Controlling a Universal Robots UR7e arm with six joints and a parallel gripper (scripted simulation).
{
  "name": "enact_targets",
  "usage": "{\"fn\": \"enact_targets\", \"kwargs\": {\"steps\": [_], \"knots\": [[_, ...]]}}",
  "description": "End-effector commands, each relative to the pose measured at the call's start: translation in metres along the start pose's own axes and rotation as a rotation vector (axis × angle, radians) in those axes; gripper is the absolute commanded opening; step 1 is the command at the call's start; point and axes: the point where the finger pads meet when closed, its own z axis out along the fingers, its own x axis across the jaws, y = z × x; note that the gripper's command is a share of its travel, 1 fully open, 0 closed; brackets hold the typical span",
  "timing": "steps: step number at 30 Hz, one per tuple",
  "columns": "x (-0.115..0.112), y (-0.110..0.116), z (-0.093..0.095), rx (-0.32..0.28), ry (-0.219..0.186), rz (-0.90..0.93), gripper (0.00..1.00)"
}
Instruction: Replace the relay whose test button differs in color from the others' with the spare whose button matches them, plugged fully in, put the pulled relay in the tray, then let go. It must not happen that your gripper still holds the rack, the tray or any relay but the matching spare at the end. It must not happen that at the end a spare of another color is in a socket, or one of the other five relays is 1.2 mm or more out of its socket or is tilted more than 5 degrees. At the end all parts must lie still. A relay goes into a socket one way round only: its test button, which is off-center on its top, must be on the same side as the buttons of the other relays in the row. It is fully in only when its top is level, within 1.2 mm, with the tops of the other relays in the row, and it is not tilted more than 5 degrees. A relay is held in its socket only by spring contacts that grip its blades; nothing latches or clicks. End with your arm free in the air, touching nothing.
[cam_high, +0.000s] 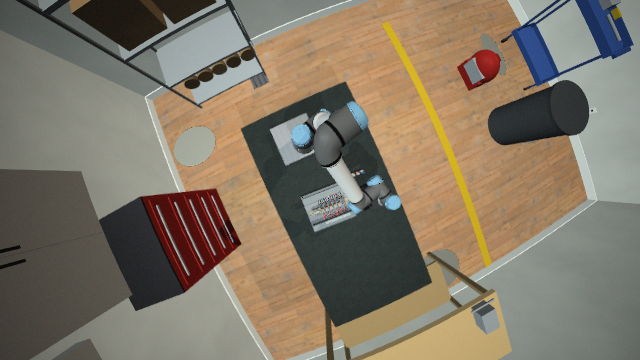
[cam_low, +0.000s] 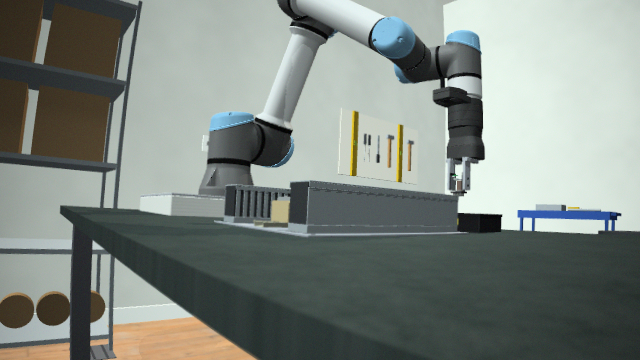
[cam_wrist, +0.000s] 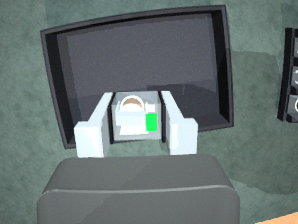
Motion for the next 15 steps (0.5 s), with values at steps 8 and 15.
{"fn": "enact_targets", "kwargs": {"steps": [8,15], "knots": [[0.0010,-0.0077,-0.0011,0.000,-0.001,0.003,0.00],[0.0013,-0.0087,-0.0015,0.000,-0.001,0.002,0.00]]}}
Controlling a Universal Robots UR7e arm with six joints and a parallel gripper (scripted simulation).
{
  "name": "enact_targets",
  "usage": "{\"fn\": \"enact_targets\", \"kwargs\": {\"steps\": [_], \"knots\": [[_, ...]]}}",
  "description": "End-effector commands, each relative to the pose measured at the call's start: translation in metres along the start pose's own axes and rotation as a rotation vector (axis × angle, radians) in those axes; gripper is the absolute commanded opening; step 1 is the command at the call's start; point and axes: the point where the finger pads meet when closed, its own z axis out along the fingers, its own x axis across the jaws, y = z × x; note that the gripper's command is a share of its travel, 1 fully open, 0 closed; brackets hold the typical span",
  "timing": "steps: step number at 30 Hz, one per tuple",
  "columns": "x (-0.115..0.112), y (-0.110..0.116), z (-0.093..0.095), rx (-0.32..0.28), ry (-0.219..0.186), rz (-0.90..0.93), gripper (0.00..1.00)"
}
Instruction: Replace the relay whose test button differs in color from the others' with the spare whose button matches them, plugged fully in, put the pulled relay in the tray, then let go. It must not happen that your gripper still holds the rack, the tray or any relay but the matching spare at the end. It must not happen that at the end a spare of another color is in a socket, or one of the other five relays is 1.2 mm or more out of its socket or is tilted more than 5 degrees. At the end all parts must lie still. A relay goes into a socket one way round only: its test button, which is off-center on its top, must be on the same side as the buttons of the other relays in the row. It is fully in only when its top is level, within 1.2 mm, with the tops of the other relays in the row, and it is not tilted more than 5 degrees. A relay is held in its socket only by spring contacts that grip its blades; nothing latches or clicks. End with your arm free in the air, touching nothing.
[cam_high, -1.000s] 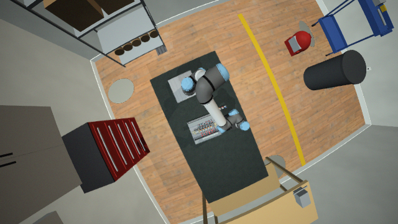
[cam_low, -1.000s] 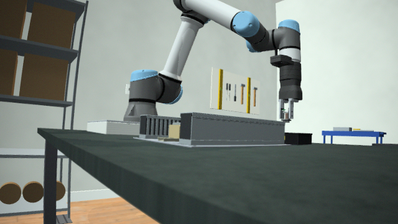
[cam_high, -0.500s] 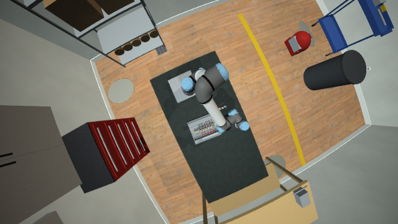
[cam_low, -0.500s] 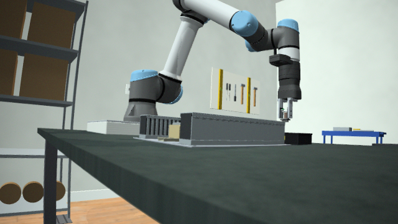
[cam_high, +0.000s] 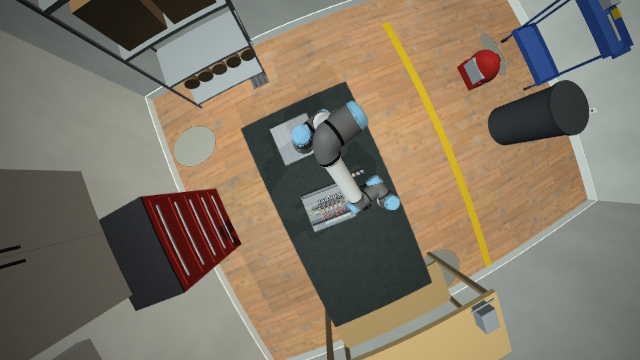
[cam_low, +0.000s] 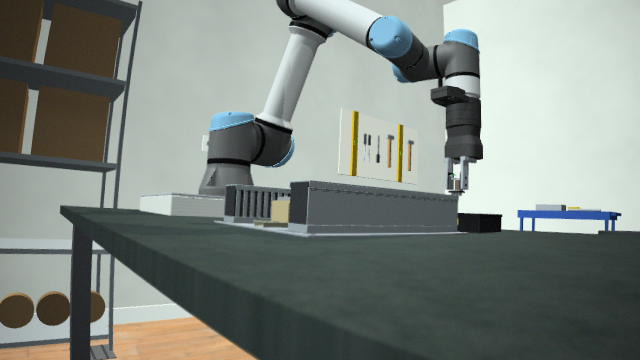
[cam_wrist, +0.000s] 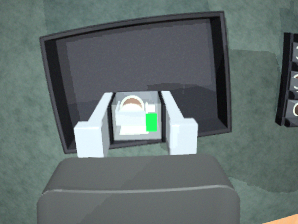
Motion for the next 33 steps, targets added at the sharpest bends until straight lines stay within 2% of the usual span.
{"fn": "enact_targets", "kwargs": {"steps": [1,14,19,31,33], "knots": [[0.000,-0.004,-0.001,0.000,-0.001,0.002,0.00],[0.000,-0.005,-0.001,0.000,-0.001,0.002,0.00],[0.001,-0.006,0.044,0.000,-0.001,0.002,0.00],[0.001,-0.006,0.044,0.000,-0.001,0.002,0.00],[0.001,-0.006,0.052,0.000,0.001,0.001,0.00]]}}
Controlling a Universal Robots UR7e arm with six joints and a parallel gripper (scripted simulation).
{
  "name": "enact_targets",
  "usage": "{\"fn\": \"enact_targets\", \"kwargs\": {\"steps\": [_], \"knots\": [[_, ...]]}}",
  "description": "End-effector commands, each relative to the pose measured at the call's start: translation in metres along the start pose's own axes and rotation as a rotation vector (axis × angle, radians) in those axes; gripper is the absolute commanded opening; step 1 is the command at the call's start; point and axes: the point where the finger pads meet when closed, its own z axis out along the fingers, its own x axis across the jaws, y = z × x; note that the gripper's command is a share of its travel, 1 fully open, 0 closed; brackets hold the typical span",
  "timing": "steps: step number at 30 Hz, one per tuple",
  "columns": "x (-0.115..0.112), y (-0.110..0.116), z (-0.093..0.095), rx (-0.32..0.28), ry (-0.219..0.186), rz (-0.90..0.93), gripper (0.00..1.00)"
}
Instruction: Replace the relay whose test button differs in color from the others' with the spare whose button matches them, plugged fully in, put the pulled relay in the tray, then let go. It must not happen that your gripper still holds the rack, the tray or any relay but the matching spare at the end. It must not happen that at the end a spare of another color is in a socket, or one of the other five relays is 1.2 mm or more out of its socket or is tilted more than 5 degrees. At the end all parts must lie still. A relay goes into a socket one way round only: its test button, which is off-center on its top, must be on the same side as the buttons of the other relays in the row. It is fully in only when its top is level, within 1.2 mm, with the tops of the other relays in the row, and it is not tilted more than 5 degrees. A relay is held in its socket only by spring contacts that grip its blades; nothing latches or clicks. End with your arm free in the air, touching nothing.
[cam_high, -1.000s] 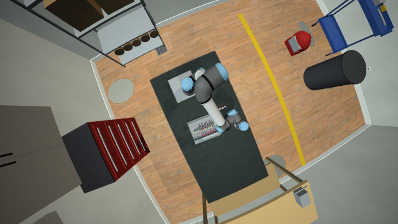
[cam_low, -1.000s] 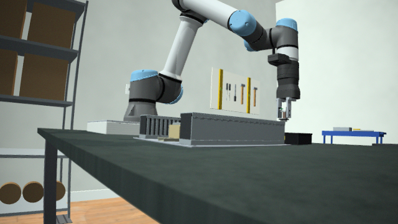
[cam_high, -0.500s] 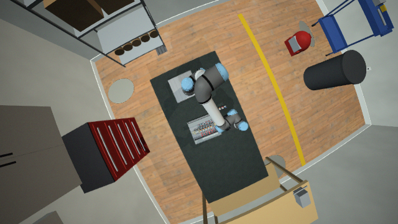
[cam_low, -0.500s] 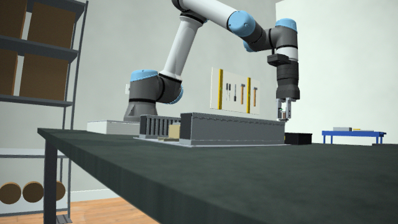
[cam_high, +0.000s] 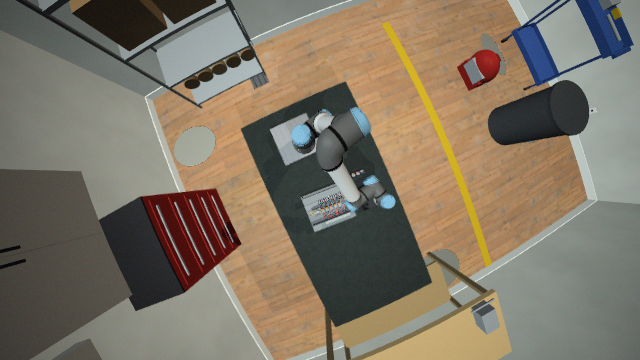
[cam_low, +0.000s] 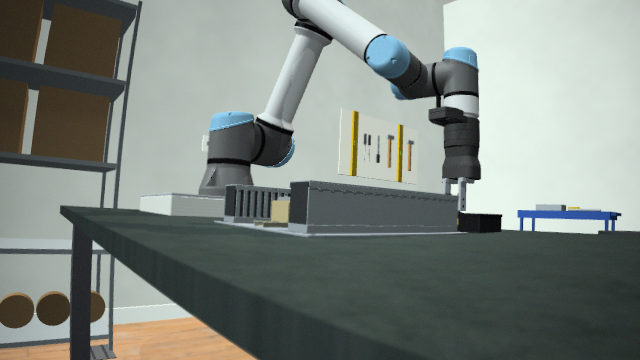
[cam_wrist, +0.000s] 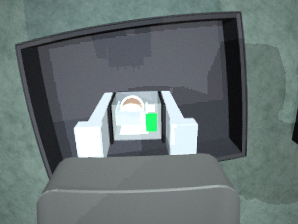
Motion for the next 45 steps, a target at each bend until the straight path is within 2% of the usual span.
{"fn": "enact_targets", "kwargs": {"steps": [1,3,15,20,45], "knots": [[-0.001,-0.002,0.014,0.000,-0.001,0.001,0.00],[-0.002,-0.004,0.023,0.000,-0.002,0.002,0.00],[-0.002,-0.004,0.023,0.000,-0.002,0.002,0.00],[-0.002,-0.004,0.015,0.000,-0.002,0.002,0.00],[-0.003,-0.003,0.009,0.000,-0.002,0.002,0.00]]}}
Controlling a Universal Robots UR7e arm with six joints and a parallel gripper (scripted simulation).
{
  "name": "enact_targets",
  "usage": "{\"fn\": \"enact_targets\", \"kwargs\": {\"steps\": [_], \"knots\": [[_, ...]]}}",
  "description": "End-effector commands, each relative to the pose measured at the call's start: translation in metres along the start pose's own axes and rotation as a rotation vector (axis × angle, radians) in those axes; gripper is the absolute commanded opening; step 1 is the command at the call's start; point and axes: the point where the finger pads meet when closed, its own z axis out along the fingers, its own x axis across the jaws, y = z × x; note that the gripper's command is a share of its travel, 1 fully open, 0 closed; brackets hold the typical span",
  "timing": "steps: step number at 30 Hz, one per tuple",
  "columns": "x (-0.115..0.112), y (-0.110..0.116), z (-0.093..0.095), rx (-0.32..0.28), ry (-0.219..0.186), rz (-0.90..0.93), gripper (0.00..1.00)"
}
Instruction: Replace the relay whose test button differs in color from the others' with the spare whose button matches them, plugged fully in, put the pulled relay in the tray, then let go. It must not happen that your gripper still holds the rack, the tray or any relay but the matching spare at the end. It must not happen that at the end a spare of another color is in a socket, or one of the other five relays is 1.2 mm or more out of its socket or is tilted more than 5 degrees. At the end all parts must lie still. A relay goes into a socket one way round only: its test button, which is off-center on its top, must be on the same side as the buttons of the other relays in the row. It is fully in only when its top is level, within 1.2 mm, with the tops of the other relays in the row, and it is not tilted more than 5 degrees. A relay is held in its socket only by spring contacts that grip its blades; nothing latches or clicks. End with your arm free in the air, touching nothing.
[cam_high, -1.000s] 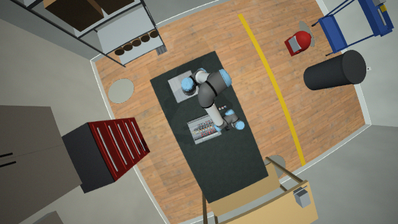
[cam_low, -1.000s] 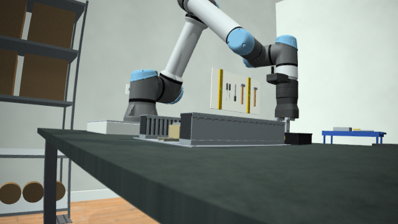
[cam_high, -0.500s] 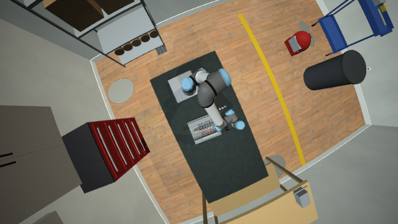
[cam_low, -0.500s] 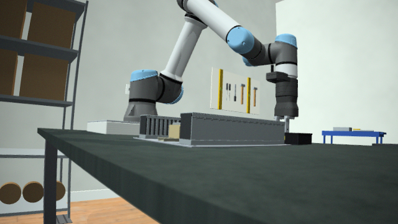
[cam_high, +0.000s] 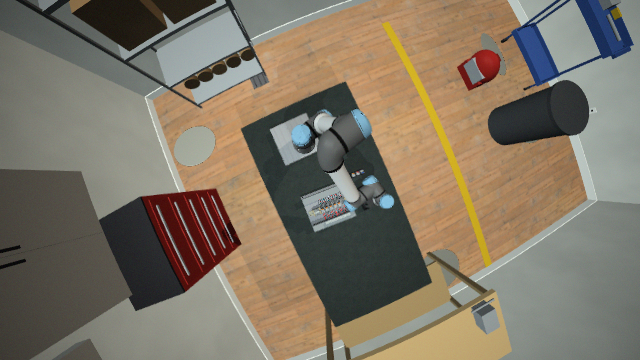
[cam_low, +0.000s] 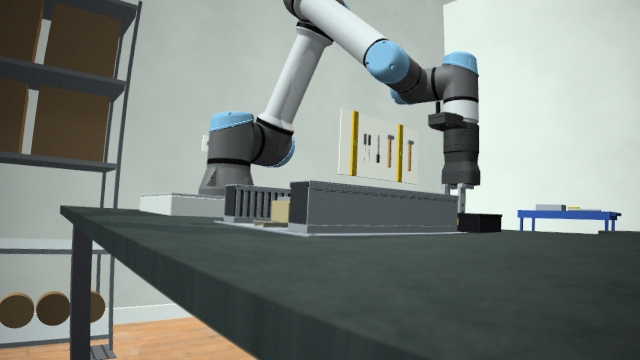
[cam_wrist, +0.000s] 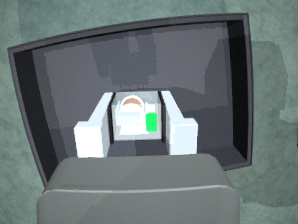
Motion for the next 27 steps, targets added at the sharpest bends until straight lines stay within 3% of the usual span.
{"fn": "enact_targets", "kwargs": {"steps": [1,27], "knots": [[-0.0025,-0.0013,-0.0027,-0.001,-0.004,0.002,0.00],[-0.0009,0.0002,0.0003,-0.001,-0.004,0.002,0.00]]}}
